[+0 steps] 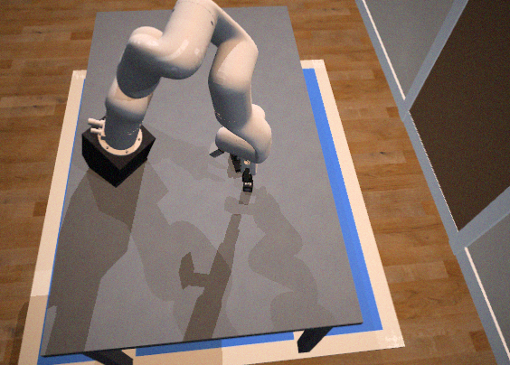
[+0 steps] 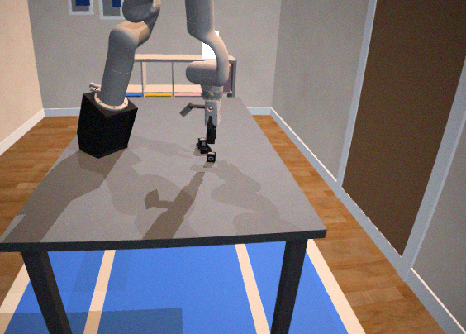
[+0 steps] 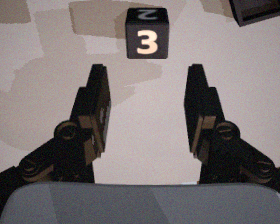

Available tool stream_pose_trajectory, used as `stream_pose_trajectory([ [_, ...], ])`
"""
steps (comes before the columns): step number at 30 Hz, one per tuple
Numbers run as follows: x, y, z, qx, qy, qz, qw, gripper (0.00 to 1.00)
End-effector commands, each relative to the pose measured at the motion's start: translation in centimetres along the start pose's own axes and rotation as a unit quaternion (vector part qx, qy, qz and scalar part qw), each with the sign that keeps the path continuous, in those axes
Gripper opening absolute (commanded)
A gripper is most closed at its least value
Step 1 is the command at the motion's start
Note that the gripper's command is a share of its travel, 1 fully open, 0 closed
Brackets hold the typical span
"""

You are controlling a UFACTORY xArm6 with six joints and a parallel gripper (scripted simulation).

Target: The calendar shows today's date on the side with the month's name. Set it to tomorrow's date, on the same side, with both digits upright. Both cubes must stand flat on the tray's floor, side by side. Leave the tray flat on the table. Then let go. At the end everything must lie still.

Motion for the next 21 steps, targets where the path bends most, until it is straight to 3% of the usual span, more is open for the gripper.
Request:
stream_pose_trajectory([
  [1,0.1,0.4,0.0,0.0,0.0,-0.002,1.0,0.49],
  [21,0.2,2.9,-0.1,0.0,0.0,-0.002,1.0,0.49],
])
Point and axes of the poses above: the point where the finger pads meet when closed, its own y axis out along the fingers, its own z axis across the jaws, x = y × z, the point moved 2 cm from there along -y, back along the fingers, and after that the axes turned 15 degrees about -y, right-handed, at the moved point
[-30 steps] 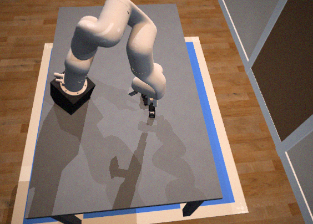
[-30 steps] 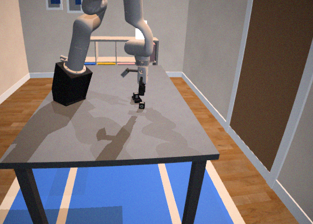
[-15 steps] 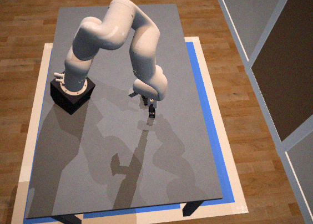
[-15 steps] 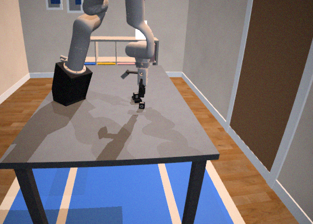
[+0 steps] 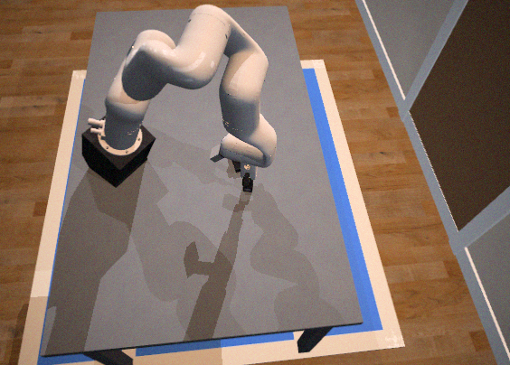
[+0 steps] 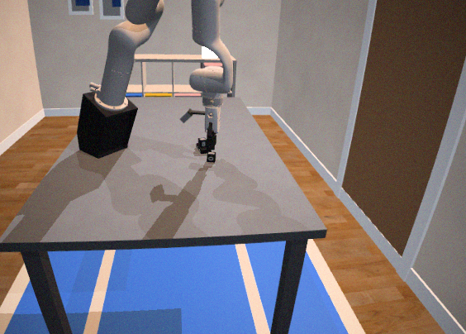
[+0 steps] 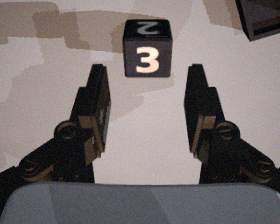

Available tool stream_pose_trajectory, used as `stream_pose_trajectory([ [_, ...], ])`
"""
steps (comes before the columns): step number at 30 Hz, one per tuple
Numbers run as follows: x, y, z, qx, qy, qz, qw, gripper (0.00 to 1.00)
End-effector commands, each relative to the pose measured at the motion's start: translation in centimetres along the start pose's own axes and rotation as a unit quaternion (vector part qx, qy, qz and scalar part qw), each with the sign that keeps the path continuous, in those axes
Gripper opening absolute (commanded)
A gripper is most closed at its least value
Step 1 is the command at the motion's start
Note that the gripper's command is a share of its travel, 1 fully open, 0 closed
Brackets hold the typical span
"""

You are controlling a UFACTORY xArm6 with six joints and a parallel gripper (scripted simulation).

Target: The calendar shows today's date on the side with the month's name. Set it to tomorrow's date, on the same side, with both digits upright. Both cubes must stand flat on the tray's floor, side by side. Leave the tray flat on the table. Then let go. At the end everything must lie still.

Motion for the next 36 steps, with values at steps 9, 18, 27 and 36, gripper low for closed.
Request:
stream_pose_trajectory([
  [9,0.2,1.4,0.0,-0.001,0.0,-0.003,1.0,0.49],
  [18,0.2,1.8,0.0,-0.001,0.0,-0.003,1.0,0.49],
  [27,0.2,1.9,0.0,-0.001,0.0,-0.003,1.0,0.49],
  [36,0.2,1.9,0.0,-0.001,0.0,-0.003,1.0,0.49],
])
Point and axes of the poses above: the point where the finger pads meet when closed, its own y axis out along the fingers, its own z axis across the jaws, x = y × z, the point moved 2 cm from there along -y, back along the fingers, and after that the axes turned 15 degrees about -y, right-handed, at the moved point
